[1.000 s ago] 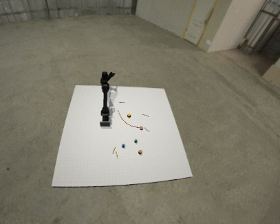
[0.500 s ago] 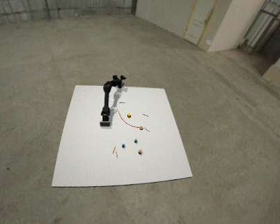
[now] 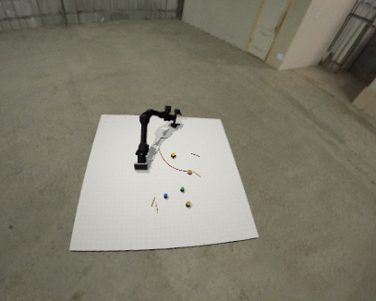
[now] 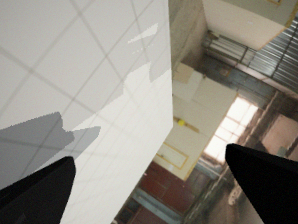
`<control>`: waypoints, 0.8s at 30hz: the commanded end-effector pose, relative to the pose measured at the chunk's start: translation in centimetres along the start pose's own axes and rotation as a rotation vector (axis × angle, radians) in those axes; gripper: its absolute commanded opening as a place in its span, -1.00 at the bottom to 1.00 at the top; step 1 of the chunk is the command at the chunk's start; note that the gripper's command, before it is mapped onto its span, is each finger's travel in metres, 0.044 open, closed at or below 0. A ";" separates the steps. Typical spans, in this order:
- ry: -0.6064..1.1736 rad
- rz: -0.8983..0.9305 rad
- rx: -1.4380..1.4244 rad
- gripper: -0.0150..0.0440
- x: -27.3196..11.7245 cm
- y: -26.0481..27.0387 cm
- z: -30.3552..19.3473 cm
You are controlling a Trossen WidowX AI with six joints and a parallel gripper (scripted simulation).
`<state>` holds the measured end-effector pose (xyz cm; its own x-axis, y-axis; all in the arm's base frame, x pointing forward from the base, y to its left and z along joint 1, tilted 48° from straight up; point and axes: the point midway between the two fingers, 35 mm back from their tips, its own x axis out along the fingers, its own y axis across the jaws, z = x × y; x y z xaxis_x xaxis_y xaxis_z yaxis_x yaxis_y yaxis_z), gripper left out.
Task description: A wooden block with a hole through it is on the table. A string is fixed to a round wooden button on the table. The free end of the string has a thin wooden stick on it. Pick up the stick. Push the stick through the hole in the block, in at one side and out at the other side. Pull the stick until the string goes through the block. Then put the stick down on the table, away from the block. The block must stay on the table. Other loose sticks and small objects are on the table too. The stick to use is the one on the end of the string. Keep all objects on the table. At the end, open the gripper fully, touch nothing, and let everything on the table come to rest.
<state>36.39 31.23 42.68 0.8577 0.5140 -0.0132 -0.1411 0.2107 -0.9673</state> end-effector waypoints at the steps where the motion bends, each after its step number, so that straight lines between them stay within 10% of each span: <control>1: 0.047 0.169 -0.121 1.00 0.8 4.1 -5.0; 11: 0.097 0.669 -0.243 1.00 -2.6 15.1 -18.7; 24: -0.103 1.142 0.125 1.00 -16.9 25.1 -27.7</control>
<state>35.33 6.95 13.77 0.2889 0.4318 -0.8544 -0.8047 -0.3740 -0.4611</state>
